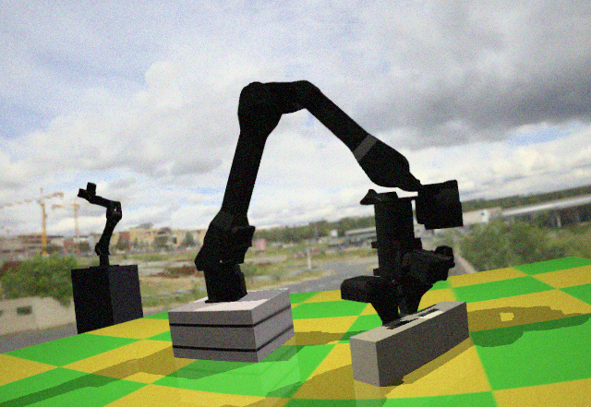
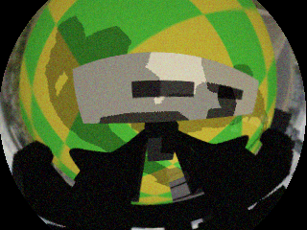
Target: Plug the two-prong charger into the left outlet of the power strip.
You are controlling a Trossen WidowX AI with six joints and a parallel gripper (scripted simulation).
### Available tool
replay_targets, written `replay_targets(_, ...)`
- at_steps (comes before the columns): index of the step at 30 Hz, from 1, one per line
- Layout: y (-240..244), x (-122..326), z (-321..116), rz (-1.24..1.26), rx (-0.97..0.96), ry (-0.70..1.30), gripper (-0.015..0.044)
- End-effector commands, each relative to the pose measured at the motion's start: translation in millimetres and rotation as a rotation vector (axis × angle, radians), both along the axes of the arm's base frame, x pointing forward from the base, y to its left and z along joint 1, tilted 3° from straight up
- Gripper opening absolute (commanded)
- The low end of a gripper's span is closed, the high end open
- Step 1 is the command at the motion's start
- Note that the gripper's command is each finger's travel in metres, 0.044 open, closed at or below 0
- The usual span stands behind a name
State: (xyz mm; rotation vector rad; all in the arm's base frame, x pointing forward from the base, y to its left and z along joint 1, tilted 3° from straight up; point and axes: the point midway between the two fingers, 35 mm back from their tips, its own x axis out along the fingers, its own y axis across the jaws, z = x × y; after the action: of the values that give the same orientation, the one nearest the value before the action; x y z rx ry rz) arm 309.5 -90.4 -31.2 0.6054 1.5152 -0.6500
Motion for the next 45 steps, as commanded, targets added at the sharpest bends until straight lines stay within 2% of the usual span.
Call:
replay_targets(1, -1, 1, 0, 0.003, -0.001, 0.0, 0.0)
replay_targets(45, -13, 14, 0, 0.003, -0.002, -0.001, 0.0)
